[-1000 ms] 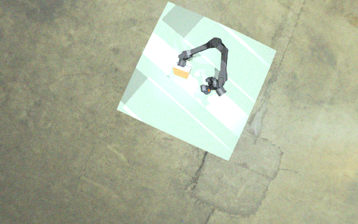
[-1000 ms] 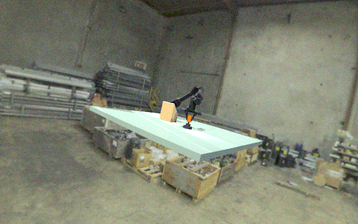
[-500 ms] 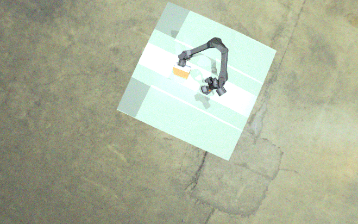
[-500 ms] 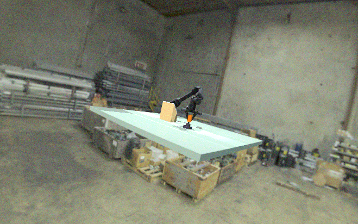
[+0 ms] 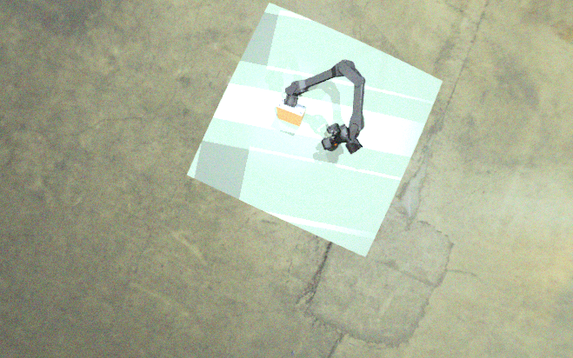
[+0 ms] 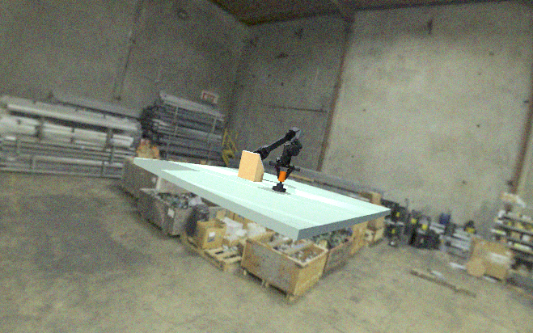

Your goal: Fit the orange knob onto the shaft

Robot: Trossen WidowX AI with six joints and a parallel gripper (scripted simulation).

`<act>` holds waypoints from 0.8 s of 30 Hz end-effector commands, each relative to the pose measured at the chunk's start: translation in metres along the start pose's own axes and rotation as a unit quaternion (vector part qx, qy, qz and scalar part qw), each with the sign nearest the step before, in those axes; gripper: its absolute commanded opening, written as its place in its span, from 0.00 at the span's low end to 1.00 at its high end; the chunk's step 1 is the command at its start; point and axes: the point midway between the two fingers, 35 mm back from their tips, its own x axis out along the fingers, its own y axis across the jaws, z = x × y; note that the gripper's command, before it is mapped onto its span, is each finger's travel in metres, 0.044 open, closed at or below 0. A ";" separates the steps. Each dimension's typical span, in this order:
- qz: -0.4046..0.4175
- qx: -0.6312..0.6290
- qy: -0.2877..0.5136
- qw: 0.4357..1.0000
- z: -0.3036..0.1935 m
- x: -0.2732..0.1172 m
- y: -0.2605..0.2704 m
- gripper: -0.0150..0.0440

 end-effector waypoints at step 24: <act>-0.003 0.390 0.000 0.921 0.000 -0.003 -0.001 0.25</act>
